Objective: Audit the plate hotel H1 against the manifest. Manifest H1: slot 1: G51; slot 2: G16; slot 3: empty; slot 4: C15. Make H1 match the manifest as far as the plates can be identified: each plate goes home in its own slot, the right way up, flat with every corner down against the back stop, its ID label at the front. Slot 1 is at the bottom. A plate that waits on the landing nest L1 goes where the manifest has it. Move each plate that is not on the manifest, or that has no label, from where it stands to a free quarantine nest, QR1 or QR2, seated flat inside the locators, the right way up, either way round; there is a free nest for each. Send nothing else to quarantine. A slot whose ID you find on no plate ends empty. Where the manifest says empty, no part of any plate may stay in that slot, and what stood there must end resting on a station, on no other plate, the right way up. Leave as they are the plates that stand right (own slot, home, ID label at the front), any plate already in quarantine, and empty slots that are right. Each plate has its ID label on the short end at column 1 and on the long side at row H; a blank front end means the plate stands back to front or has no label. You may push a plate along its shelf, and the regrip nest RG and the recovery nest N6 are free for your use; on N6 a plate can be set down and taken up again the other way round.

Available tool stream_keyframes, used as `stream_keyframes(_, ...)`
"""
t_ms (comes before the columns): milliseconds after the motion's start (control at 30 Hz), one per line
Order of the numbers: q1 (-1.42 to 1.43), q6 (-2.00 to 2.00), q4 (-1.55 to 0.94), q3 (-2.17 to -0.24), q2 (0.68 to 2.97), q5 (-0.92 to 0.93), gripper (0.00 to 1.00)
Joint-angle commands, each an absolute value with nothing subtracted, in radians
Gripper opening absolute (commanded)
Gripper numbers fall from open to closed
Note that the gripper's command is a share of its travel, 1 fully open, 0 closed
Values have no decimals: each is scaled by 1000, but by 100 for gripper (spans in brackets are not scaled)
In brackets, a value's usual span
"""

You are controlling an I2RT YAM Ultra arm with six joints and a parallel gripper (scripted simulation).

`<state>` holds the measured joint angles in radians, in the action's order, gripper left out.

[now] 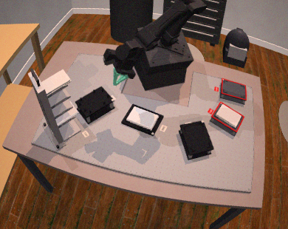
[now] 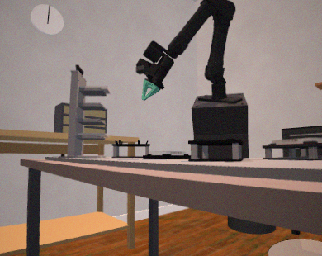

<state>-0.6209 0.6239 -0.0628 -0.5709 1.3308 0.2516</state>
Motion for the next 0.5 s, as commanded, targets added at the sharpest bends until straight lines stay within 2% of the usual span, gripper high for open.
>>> stream_keyframes(0,-627,678,-133,-612,1335,235,0)
stream_keyframes(467,-643,791,-323,-744,1405,267,0)
